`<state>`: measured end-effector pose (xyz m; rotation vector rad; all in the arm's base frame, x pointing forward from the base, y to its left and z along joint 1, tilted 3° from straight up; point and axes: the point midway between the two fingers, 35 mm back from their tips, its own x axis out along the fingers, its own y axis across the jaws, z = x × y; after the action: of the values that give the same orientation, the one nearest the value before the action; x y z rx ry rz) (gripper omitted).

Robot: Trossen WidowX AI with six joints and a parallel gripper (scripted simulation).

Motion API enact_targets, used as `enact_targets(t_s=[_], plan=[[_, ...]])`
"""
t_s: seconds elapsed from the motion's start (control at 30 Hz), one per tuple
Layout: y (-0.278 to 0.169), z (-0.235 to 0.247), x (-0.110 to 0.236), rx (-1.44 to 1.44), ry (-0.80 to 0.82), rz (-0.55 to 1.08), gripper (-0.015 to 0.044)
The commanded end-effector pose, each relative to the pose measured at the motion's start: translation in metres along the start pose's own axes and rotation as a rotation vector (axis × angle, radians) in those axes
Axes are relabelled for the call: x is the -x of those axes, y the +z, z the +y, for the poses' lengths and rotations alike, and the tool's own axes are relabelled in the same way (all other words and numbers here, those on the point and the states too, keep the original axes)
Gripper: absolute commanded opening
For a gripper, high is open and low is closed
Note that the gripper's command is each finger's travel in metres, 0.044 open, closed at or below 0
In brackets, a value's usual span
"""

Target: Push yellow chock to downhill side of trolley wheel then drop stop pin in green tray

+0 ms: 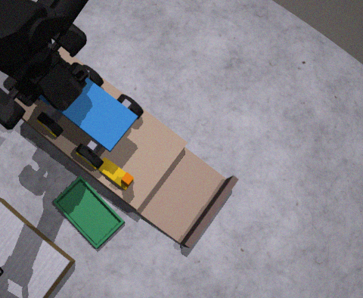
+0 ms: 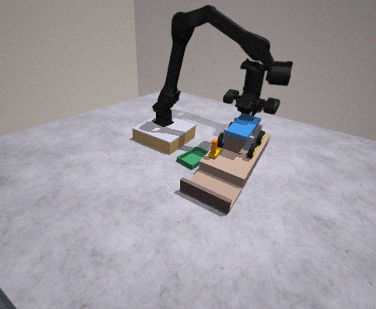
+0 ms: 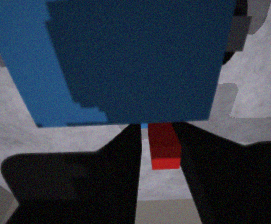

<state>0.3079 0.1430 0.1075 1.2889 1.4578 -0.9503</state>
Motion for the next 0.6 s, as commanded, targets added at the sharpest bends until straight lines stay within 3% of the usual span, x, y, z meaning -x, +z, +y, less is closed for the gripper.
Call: enact_targets(t_s=[0.0, 0.23, 0.57], plan=[[-0.0001, 0.0002, 0.0004, 0.0, 0.001, 0.0, 0.0065], [-0.0001, 0.0002, 0.0006, 0.0, 0.0, 0.0, 0.0], [-0.0013, -0.0016, 0.0076, -0.007, -0.004, 0.001, 0.0]])
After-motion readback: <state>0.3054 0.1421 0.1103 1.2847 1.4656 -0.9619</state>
